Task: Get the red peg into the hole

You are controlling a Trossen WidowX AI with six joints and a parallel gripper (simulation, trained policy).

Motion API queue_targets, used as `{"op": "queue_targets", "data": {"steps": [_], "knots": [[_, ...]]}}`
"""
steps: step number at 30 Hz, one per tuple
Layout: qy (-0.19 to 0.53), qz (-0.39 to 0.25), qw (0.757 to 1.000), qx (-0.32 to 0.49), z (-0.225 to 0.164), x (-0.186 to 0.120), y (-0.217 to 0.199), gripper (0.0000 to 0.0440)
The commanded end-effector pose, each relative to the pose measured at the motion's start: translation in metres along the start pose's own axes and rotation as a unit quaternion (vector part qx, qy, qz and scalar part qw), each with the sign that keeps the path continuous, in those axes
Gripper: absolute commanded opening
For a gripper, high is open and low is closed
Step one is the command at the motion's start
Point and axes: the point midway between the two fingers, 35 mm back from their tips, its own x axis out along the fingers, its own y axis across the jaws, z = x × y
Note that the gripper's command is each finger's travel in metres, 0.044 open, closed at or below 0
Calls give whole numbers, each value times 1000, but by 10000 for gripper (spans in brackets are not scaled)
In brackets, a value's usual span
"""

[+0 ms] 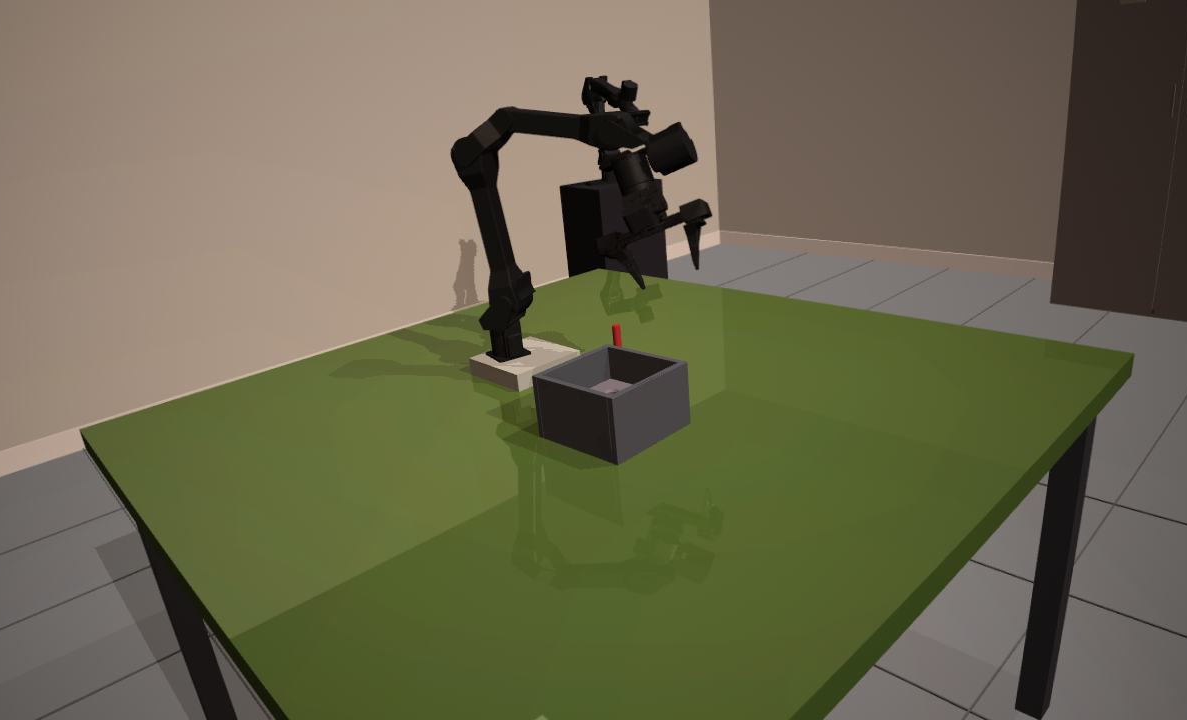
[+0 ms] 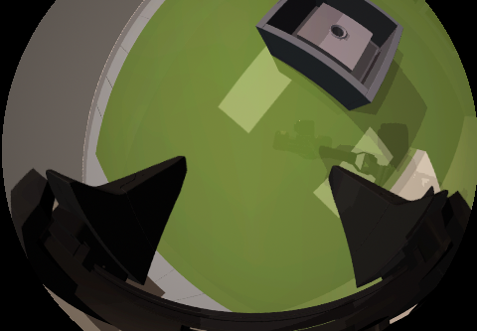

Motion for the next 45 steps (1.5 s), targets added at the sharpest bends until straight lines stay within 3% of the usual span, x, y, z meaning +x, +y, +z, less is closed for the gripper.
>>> {"op": "queue_targets", "data": {"steps": [1, 12, 31, 34, 45], "knots": [[38, -57, 998, 4, -27, 1, -40, 440], [84, -148, 985, 35, -65, 25, -107, 440], [119, -127, 981, 92, -98, 95, -141, 429], [124, -129, 978, 104, -101, 101, -146, 378], [164, -137, 970, 119, -105, 99, -149, 90]]}}
